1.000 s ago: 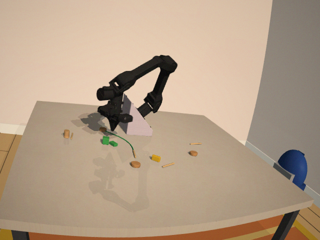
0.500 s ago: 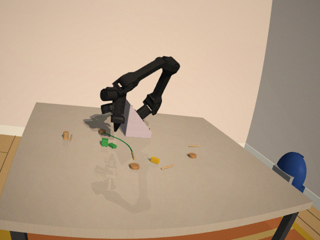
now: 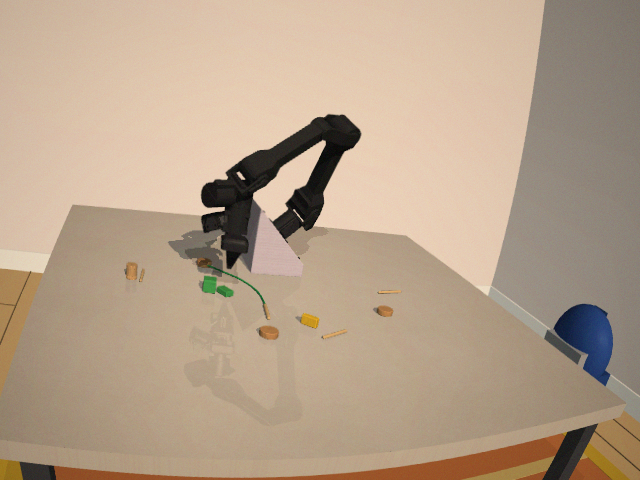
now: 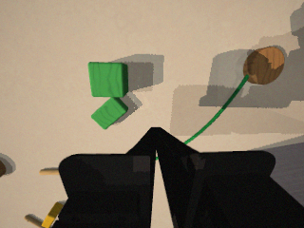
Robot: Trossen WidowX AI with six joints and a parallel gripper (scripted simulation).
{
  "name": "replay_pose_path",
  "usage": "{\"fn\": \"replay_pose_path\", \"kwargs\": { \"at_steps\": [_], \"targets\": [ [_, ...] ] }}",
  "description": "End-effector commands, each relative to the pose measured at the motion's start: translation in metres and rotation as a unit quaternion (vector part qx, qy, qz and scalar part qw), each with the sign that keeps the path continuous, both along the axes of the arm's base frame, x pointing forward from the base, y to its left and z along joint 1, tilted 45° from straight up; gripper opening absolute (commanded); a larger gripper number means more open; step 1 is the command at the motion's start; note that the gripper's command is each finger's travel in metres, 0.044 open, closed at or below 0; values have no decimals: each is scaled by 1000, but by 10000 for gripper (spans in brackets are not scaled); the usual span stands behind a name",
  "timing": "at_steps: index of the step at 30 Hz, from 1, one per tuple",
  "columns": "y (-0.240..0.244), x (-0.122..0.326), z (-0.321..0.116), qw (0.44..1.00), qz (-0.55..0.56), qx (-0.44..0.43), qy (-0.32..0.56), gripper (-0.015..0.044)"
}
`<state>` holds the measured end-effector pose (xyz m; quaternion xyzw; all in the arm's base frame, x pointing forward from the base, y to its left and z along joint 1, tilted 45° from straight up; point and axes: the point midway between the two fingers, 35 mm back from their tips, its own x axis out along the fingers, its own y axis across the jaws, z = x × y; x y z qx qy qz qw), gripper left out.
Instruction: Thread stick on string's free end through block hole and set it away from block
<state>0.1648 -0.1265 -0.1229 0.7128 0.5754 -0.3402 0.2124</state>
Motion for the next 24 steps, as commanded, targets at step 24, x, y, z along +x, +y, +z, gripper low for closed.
{"fn": "replay_pose_path", "kwargs": {
  "at_steps": [24],
  "targets": [
    [26, 2, -23, 1000, -2, 10, 5, 0]
  ]
}}
